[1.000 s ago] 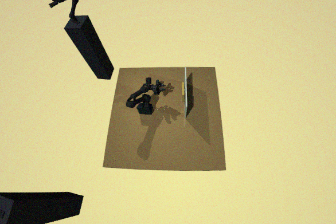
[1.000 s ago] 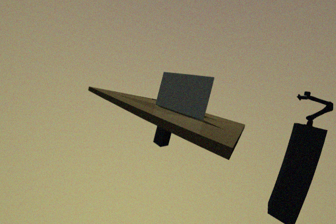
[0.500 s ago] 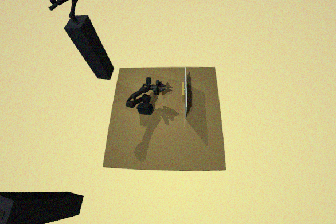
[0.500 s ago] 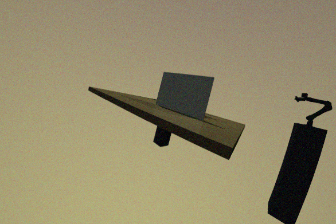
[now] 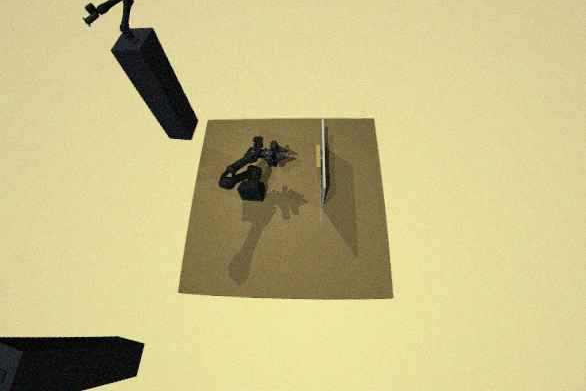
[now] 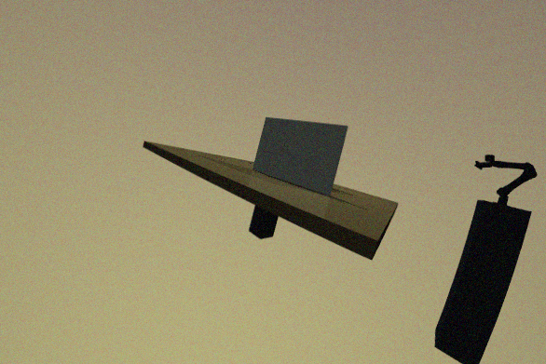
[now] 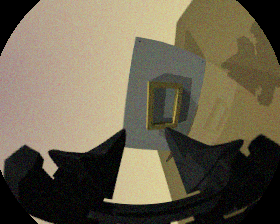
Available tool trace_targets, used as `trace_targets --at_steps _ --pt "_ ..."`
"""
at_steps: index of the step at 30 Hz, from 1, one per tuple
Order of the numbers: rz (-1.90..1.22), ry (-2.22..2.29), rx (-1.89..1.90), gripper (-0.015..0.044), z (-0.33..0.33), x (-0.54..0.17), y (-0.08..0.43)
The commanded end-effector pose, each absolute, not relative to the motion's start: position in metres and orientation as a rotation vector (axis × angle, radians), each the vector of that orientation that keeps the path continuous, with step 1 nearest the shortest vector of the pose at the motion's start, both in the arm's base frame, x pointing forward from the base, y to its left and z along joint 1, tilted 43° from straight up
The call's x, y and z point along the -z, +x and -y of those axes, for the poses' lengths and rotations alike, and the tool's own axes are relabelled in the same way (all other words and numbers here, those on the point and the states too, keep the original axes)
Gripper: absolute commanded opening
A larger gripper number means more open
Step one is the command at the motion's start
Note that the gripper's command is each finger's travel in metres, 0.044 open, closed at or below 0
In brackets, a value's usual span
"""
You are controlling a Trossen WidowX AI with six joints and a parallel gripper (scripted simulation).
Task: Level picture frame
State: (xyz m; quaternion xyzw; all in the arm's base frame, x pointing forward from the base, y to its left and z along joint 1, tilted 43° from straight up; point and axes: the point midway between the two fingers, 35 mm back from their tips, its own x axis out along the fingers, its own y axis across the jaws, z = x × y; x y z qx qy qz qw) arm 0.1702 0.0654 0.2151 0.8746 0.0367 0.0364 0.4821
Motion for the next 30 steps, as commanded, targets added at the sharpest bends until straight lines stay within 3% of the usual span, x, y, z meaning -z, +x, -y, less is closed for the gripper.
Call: trace_targets --at_steps 1,30 --pt "-0.085 2.13 -0.089 0.026 -0.065 -0.215 0.17" --pt "-0.086 2.142 -0.097 0.026 -0.081 -0.216 0.183"
